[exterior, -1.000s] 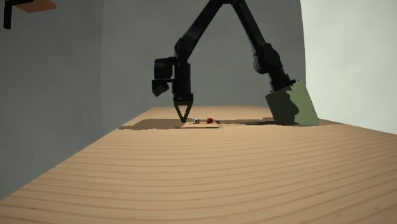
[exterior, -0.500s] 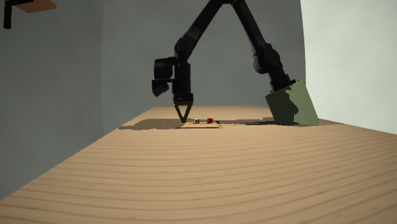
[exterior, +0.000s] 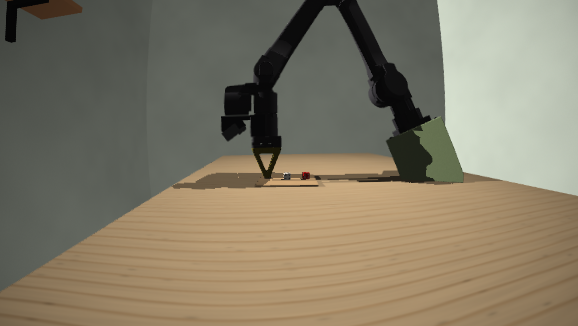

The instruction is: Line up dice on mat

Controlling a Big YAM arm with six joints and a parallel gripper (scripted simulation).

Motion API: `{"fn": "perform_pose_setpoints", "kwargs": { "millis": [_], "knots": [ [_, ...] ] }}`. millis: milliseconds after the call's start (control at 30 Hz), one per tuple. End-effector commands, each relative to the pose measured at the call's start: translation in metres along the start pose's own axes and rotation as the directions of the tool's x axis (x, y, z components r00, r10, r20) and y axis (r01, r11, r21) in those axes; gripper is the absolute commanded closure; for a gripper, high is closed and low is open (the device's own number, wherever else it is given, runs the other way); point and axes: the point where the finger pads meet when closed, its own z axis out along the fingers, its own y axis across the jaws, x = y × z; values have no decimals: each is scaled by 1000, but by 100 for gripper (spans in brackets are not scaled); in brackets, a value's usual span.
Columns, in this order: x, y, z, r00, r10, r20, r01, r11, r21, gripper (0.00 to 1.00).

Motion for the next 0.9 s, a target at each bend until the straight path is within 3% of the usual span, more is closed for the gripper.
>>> {"fn": "perform_pose_setpoints", "kwargs": {
  "millis": [0, 867],
  "knots": [
    [-19, -7, -6, 999, 13, 47, -13, 1000, 0, 89],
    [-23, -7, -6, 999, 14, 50, -14, 1000, 0, 89]
  ]
}}
